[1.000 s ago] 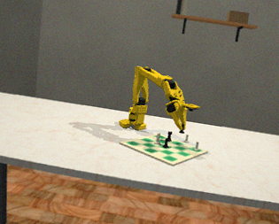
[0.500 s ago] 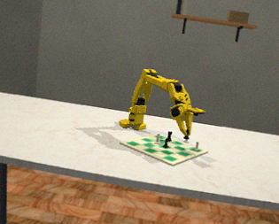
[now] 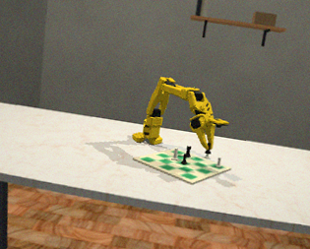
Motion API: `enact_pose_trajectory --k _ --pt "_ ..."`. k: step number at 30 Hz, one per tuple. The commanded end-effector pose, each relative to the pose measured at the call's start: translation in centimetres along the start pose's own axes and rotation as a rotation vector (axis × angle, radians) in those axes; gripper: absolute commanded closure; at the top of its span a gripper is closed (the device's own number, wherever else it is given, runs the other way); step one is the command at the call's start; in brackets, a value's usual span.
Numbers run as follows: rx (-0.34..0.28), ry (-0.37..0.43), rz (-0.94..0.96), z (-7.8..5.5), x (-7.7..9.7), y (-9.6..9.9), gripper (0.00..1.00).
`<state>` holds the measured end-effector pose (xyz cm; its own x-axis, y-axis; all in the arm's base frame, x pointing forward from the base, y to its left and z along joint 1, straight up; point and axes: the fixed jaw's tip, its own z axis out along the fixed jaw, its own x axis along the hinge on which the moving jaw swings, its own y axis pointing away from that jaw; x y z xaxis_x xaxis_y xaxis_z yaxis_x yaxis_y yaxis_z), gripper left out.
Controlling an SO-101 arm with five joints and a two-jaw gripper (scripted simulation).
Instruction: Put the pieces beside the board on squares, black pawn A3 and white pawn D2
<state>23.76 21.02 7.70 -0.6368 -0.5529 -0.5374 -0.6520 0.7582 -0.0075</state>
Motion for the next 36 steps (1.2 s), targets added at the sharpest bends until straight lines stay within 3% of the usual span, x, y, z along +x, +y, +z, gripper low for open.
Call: enact_pose_trajectory --k 1,36 --pt "0.004 0.010 0.011 0.40 0.36 -0.30 1.00" --pt "0.005 0.010 0.012 0.91 0.91 -0.32 1.00"
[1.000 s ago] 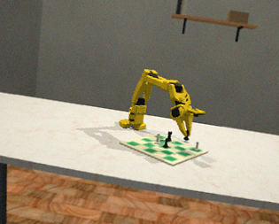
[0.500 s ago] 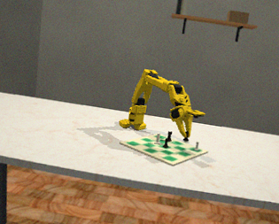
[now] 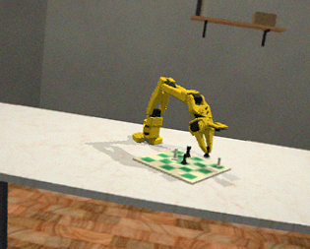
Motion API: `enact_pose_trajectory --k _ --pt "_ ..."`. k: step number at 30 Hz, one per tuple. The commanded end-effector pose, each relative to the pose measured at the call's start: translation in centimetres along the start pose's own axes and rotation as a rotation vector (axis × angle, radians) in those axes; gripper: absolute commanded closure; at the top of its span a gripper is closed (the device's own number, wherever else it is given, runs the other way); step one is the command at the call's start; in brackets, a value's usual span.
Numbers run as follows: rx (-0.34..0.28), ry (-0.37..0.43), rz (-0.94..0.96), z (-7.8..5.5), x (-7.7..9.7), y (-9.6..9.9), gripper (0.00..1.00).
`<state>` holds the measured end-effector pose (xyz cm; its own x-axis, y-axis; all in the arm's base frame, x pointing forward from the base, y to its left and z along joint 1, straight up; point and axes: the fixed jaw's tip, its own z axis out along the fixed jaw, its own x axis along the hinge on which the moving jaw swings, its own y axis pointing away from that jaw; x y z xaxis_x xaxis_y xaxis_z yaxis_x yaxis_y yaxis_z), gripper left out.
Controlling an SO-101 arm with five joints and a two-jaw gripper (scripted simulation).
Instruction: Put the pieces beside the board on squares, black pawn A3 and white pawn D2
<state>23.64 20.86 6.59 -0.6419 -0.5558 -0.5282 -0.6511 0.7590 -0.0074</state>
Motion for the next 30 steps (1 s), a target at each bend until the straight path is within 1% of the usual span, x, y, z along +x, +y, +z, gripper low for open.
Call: enact_pose_trajectory --k 1,11,26,30 --pt "0.004 -0.001 0.011 0.1 0.2 -0.3 1.00" --pt "0.004 -0.001 0.011 0.7 0.5 -0.3 1.00" --pt "0.004 -0.001 0.011 2.3 1.4 -0.3 1.00" --pt "0.004 -0.001 0.011 2.5 1.5 -0.3 1.00"
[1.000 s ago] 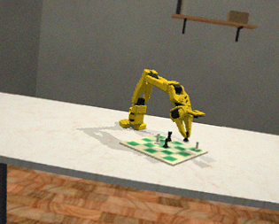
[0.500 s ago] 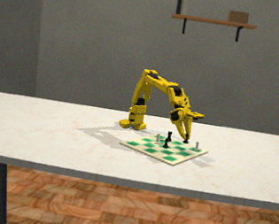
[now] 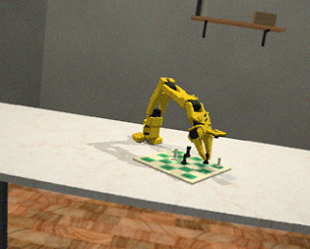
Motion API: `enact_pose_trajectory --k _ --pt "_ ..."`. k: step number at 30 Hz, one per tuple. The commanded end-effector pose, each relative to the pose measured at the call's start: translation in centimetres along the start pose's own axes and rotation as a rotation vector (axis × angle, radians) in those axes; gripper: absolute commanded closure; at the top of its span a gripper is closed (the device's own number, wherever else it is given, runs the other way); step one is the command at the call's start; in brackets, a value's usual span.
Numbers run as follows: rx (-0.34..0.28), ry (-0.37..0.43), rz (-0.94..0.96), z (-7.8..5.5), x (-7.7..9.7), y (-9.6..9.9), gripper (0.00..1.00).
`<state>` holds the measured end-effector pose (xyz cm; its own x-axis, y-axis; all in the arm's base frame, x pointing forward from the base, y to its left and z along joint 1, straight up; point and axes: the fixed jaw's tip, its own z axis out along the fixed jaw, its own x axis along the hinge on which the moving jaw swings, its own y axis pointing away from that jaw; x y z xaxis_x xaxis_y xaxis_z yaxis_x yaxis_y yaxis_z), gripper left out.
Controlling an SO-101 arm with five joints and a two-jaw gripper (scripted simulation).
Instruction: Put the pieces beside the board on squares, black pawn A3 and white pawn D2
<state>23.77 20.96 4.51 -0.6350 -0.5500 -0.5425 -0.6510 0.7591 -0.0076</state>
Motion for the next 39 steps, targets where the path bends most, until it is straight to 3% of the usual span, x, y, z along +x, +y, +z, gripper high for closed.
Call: enact_pose_trajectory --k 1,39 --pt "0.004 0.016 0.011 0.68 0.64 -0.28 1.00" --pt "0.004 0.017 0.011 1.47 1.48 -0.26 1.00"
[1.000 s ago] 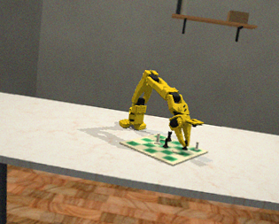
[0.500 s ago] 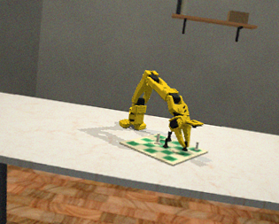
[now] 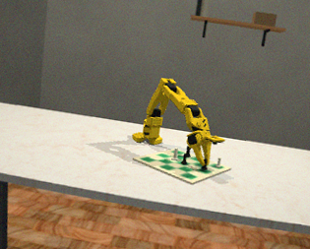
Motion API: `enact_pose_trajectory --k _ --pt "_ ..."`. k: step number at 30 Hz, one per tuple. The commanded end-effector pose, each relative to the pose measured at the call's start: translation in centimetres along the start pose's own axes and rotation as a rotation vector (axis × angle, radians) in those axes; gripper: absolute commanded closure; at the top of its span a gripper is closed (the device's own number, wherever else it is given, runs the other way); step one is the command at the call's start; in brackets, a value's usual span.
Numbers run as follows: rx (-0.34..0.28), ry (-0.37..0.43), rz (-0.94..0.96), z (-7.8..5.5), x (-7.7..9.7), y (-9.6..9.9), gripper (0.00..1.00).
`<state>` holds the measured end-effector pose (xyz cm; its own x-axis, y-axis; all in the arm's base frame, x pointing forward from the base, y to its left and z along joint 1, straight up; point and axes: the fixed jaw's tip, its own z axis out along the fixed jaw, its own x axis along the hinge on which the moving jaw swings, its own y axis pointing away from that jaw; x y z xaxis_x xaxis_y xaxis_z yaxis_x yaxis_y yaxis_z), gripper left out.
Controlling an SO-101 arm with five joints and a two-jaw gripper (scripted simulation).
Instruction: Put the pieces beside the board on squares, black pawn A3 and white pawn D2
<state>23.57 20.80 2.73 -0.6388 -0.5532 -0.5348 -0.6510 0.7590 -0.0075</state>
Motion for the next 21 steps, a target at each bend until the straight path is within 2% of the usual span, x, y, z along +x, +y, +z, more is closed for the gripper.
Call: enact_pose_trajectory --k 1,21 --pt "0.004 0.008 0.011 0.07 0.25 -0.27 1.00" --pt "0.004 0.007 0.010 -0.41 -0.32 -0.27 1.00"
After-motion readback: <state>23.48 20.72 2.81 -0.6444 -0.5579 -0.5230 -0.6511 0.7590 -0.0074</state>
